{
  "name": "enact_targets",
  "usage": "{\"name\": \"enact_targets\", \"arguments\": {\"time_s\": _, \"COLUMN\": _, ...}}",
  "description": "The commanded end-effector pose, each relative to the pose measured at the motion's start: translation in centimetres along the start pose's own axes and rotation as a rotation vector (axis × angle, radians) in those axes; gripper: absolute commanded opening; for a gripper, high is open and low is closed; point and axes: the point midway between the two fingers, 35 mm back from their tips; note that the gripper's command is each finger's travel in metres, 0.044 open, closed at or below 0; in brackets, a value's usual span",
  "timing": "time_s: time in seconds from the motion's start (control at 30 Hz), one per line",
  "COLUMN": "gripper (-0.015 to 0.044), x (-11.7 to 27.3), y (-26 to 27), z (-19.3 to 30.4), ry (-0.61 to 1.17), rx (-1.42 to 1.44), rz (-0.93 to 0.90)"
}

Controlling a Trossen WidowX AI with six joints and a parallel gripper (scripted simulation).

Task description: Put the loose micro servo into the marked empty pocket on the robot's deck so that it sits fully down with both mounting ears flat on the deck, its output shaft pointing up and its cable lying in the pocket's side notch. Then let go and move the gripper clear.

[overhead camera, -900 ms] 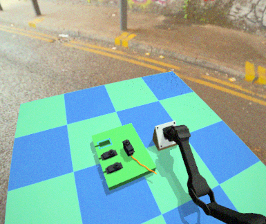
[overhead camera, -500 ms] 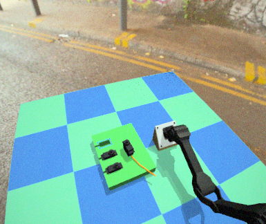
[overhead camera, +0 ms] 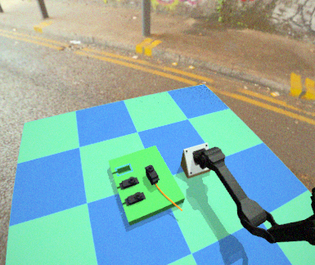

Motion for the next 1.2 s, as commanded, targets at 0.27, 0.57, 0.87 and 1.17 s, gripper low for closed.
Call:
{"name": "enact_targets", "arguments": {"time_s": 0.27, "gripper": 0.0440, "x": -3.6, "y": 7.1, "z": -5.5, "ry": -0.217, "rx": -0.126, "rz": -0.126}}
{"name": "enact_targets", "arguments": {"time_s": 0.57, "gripper": 0.0440, "x": -5.3, "y": 11.8, "z": -11.9, "ry": -0.426, "rx": -0.244, "rz": -0.223}}
{"name": "enact_targets", "arguments": {"time_s": 0.87, "gripper": 0.0440, "x": -5.5, "y": 13.4, "z": -14.6, "ry": -0.511, "rx": -0.283, "rz": -0.265}}
{"name": "enact_targets", "arguments": {"time_s": 1.17, "gripper": 0.0440, "x": -5.2, "y": 16.0, "z": -20.8, "ry": -0.702, "rx": -0.358, "rz": -0.348}}
Point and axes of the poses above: the point midway between the two fingers, 35 mm back from their tips, its own x axis back along the fingers, its own y axis across the jaws, z = x × y, and after that the axes turned 5 degrees about x, right-handed
